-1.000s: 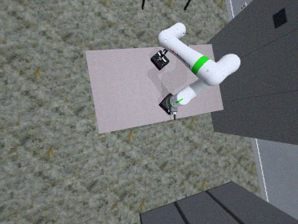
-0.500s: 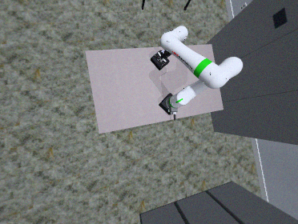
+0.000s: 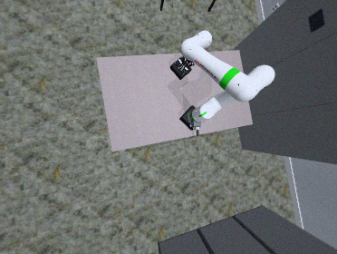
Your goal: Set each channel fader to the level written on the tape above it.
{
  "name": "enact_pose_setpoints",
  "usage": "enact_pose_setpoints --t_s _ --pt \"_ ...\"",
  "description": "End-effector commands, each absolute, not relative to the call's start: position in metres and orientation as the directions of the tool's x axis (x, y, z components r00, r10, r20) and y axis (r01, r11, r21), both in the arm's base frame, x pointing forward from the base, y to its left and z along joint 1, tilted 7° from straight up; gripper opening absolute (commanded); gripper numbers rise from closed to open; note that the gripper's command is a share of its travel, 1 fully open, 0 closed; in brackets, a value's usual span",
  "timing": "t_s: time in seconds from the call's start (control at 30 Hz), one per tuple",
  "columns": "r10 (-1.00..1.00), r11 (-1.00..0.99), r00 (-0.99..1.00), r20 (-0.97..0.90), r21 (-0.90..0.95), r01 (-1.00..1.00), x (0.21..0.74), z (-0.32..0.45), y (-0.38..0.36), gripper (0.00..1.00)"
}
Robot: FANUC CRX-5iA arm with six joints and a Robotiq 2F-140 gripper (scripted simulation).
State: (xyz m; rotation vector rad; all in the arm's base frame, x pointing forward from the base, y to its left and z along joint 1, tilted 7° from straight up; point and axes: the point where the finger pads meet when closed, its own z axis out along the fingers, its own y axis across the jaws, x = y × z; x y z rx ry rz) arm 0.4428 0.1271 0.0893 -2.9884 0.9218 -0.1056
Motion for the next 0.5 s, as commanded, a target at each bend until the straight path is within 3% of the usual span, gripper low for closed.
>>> enact_pose_setpoints --t_s 0.0,0.47 --pt "-0.727 -0.682 0.676 0.126 -0.012 -0.731 0.4434 0.0899 0.1273 0.00" --pt "-0.735 -0.672 0.666 0.129 -0.011 -0.740 0.4434 0.0899 0.1273 0.00"
